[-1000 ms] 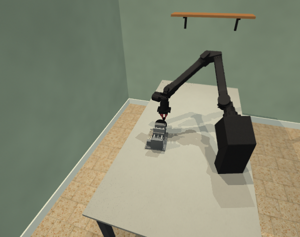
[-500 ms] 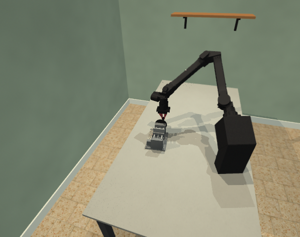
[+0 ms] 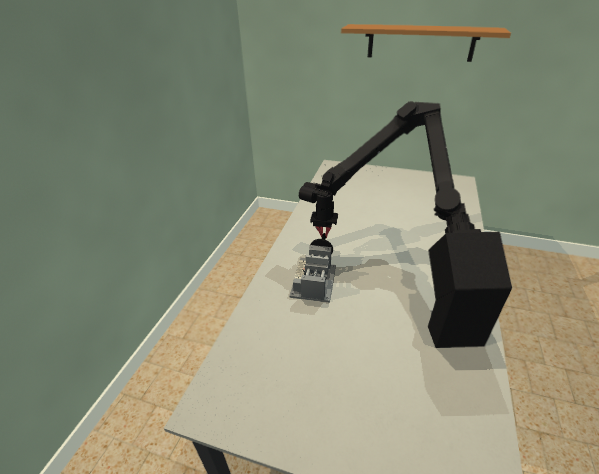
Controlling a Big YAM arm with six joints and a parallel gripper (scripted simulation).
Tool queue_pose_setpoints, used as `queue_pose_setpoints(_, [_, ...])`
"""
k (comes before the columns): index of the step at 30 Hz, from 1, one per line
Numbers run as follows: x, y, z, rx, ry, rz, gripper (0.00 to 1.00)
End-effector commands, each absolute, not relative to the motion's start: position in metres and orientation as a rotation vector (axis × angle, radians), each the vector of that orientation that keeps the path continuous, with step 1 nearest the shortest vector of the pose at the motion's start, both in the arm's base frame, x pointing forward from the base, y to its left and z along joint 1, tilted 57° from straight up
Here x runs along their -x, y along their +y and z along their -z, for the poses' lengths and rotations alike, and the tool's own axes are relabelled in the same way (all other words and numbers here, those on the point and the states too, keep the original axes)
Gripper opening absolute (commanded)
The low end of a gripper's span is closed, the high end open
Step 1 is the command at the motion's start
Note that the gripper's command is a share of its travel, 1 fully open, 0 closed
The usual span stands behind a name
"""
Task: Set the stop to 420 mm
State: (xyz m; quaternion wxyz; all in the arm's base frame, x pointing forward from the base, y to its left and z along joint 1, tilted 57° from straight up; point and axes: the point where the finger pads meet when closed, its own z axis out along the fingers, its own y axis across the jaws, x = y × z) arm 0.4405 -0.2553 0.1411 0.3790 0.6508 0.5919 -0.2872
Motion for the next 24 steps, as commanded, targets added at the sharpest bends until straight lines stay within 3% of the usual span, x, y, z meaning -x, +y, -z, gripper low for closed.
queue_pose_setpoints(1, [-0.468,-0.240,-0.152,-1.630,1.518,0.683,0.06])
queue_pose_setpoints(24, [-0.482,-0.244,-0.152,-1.622,1.528,0.688,0.06])
